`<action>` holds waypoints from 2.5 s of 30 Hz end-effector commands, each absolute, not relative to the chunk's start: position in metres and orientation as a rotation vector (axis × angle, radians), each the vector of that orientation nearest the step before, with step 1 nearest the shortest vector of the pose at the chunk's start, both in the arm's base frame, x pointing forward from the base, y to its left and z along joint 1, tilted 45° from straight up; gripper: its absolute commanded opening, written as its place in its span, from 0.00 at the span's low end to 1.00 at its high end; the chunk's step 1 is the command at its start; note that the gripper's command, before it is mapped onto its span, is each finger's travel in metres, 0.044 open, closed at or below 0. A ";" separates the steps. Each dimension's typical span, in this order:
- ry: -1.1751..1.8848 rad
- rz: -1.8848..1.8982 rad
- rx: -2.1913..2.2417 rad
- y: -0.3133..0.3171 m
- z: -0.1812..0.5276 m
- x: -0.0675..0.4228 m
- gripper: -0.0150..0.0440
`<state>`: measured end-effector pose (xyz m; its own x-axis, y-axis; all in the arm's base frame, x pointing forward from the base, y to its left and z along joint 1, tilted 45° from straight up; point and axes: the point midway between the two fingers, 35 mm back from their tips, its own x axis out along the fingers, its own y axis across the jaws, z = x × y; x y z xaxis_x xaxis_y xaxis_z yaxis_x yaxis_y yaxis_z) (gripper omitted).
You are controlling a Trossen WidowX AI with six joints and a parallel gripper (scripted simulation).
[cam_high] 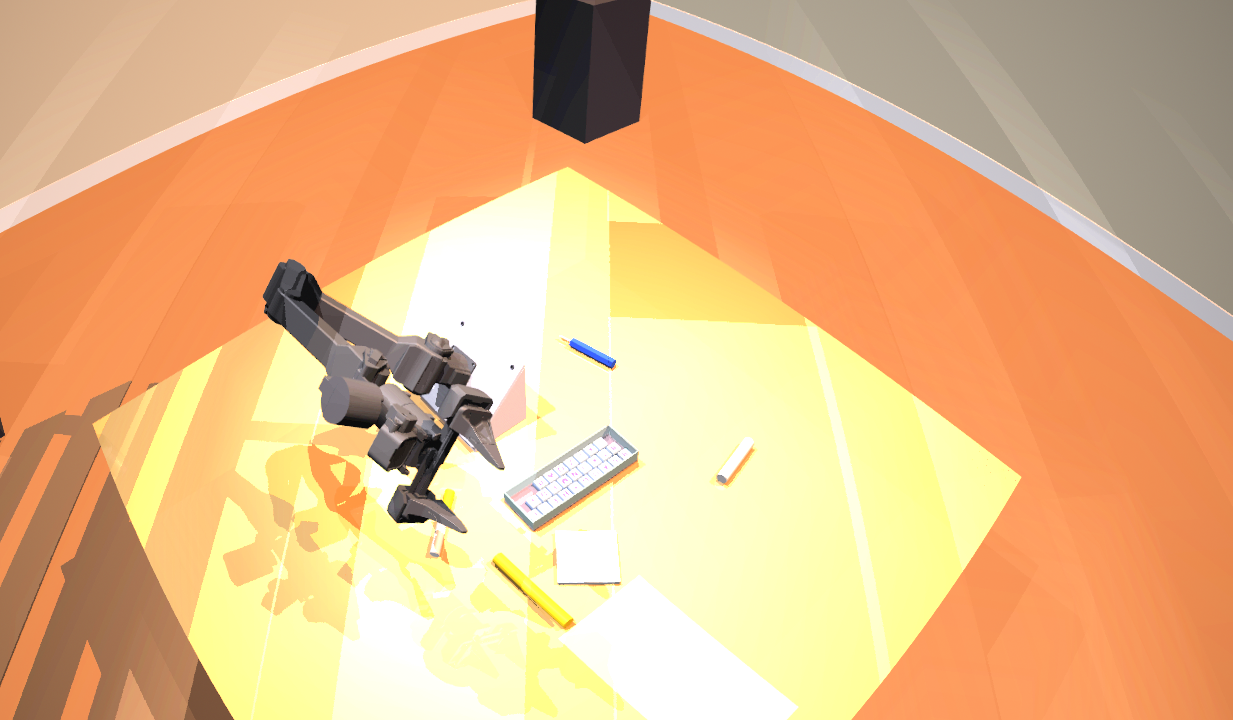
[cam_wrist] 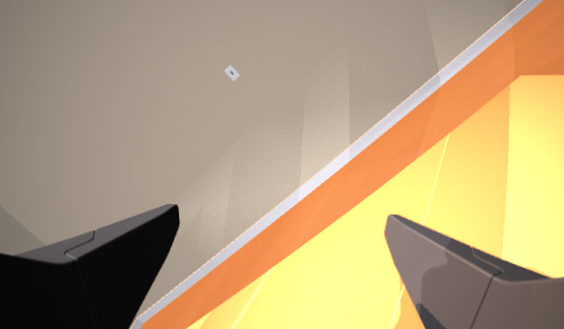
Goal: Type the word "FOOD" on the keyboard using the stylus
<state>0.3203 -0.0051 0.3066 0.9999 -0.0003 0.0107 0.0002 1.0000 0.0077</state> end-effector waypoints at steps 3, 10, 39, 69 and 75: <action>0.039 0.001 0.025 -0.002 0.296 0.327 0.87; 0.460 -0.035 0.118 0.025 0.198 0.364 0.56; 1.462 -0.661 -0.544 0.067 -0.066 0.264 0.25; 1.464 -0.661 -0.546 -0.009 0.009 0.258 0.25; 1.462 -0.666 -0.551 -0.034 0.034 0.254 0.25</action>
